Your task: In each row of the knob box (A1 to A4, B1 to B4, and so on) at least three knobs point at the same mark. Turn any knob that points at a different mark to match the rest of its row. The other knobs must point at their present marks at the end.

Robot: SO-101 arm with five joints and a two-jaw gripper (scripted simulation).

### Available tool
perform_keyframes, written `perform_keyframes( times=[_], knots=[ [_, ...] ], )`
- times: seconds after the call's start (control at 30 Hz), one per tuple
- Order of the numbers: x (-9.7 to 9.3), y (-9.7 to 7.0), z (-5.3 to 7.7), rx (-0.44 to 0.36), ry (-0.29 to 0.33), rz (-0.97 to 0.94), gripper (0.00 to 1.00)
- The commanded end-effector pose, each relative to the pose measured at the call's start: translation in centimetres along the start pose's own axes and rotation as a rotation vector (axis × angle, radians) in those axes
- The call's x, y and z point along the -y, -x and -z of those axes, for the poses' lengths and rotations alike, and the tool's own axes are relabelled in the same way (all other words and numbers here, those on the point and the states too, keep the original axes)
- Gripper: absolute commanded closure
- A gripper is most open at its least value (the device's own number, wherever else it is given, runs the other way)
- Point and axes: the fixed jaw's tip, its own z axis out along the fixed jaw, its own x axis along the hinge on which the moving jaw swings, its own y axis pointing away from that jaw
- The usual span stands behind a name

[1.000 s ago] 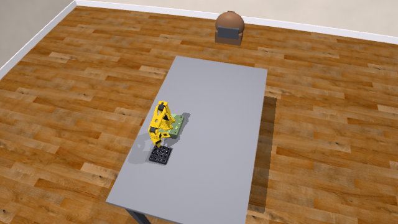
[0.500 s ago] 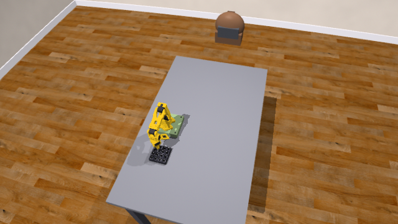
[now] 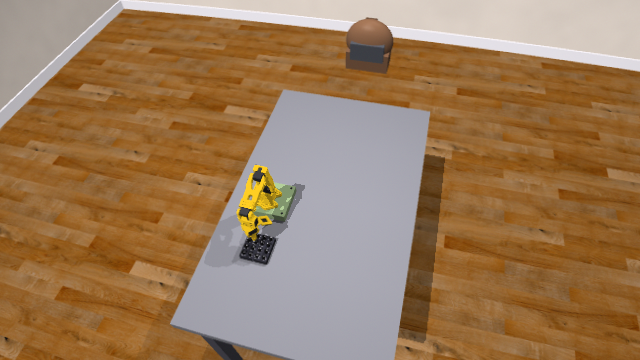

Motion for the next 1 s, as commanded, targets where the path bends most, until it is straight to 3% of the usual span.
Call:
perform_keyframes(
  times=[0.0, 0.33, 0.97],
  knots=[
    [0.02, 0.23, -0.48, 0.012, 0.008, 0.013, 0.90],
    [0.00, 0.25, -1.18, 0.012, 0.008, 0.013, 0.90],
    [0.00, 0.25, -1.23, 0.012, 0.008, 0.013, 0.90]
  ],
)
